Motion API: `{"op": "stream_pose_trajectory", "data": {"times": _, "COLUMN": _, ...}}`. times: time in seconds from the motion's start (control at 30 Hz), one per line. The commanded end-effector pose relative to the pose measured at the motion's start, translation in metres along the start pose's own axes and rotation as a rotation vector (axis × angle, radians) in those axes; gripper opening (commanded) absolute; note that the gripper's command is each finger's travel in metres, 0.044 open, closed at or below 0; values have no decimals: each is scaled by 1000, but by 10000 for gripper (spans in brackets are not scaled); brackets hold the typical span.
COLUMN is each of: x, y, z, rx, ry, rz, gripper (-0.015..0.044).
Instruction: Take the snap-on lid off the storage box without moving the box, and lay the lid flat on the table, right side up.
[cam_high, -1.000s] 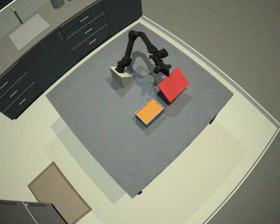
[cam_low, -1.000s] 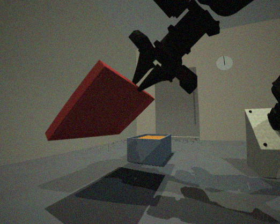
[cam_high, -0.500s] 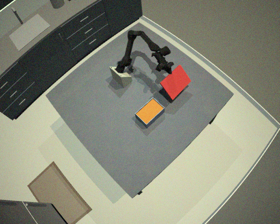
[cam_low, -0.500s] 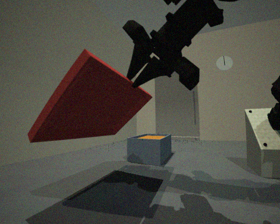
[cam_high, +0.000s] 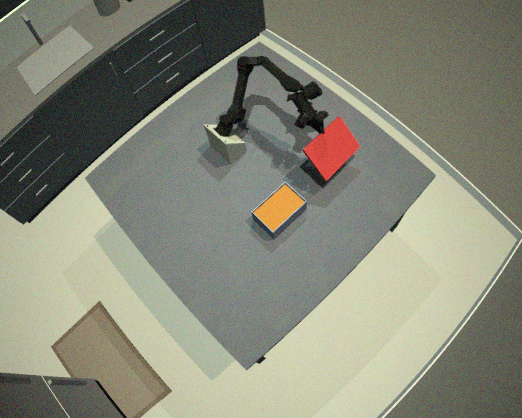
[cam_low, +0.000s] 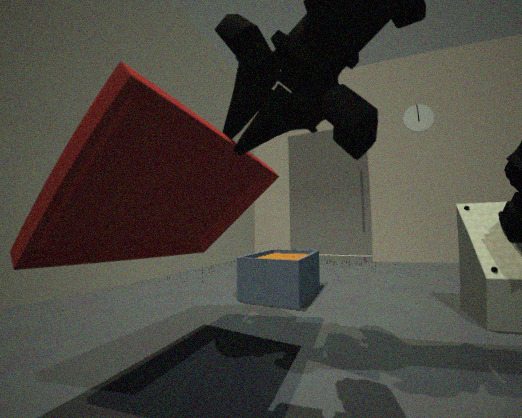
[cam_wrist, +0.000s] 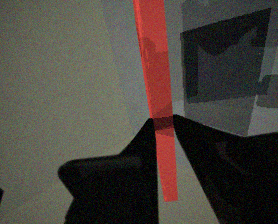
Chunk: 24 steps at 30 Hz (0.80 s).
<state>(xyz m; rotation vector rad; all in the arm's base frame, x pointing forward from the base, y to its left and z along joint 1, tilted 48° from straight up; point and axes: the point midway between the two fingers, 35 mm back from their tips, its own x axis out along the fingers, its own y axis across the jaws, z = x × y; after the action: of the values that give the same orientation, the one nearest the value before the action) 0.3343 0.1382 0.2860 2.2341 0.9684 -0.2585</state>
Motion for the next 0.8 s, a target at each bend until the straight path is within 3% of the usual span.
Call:
{"op": "stream_pose_trajectory", "data": {"times": 0.0, "x": -2, "y": 3, "z": -9, "rx": 0, "ry": -1, "rz": 14, "gripper": 0}}
{"op": "stream_pose_trajectory", "data": {"times": 0.77, "x": 5, "y": -10, "z": -17, "rx": 0, "ry": 0, "rz": 15, "gripper": 0}}
